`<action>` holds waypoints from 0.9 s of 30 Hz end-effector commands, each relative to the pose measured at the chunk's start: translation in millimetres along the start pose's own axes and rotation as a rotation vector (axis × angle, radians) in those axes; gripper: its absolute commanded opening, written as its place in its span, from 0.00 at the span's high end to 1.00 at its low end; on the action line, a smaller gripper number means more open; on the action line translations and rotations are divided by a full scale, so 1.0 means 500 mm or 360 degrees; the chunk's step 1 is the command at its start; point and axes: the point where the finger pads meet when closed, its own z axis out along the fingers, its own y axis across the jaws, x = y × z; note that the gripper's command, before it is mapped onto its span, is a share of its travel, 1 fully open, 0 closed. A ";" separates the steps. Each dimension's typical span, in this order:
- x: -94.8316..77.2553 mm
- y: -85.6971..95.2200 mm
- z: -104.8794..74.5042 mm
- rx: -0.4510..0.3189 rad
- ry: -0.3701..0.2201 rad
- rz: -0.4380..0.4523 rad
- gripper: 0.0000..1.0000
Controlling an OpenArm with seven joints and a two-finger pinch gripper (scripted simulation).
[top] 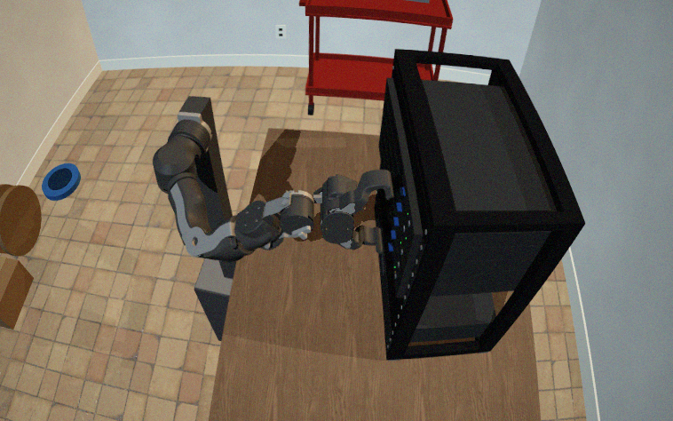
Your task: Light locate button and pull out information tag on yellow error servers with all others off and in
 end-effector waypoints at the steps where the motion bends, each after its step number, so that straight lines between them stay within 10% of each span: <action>1: 0.002 0.001 0.000 0.0006 0.0007 -0.0004 0.00; 15: 0.002 0.001 0.000 0.0006 0.0007 -0.0004 0.00; 16: 0.002 0.001 0.000 0.0006 0.0007 -0.0004 1.00; 27: 0.002 0.001 0.000 0.0006 0.0007 -0.0004 1.00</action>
